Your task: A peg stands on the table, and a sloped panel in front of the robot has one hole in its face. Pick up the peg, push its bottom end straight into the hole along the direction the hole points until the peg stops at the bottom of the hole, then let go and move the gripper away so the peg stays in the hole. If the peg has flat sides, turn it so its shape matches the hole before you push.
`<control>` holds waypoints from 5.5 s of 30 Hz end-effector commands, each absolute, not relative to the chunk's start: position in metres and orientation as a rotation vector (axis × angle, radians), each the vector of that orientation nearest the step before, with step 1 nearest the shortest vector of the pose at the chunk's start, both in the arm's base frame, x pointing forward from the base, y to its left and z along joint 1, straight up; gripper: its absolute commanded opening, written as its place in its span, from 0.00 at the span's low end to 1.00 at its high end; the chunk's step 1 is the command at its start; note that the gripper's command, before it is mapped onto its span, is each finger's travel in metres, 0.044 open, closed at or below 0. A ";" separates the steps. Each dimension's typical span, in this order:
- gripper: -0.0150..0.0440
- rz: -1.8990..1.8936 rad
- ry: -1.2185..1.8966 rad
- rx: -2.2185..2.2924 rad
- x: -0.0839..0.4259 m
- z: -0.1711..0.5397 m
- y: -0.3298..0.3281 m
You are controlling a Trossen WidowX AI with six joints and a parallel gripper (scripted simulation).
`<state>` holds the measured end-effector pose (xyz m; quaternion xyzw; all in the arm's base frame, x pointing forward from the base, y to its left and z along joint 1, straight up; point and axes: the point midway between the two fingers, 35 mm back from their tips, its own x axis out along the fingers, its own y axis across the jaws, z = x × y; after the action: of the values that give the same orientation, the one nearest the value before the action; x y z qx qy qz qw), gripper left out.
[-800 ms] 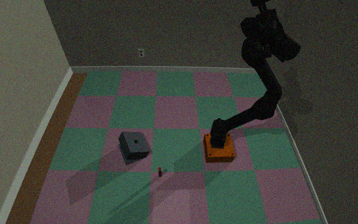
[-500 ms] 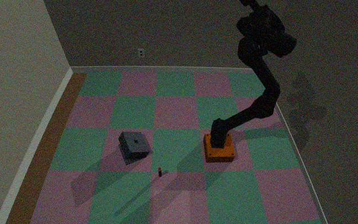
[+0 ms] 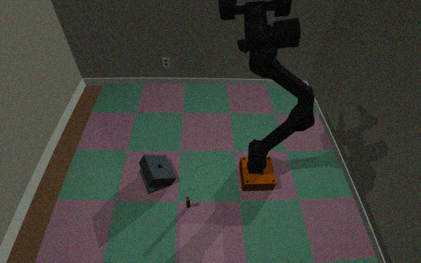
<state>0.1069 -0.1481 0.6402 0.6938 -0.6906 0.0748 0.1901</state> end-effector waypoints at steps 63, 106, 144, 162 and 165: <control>1.00 0.032 1.100 0.027 0.361 0.146 0.149; 1.00 0.279 1.520 -0.258 0.278 0.046 0.174; 0.27 0.273 1.515 -0.259 0.279 0.023 0.174; 0.25 0.276 1.518 -0.258 0.279 0.071 0.174; 0.25 0.277 1.518 -0.258 0.279 0.084 0.173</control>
<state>0.2791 0.1730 0.0687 0.1172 -0.6849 -0.1218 -0.7087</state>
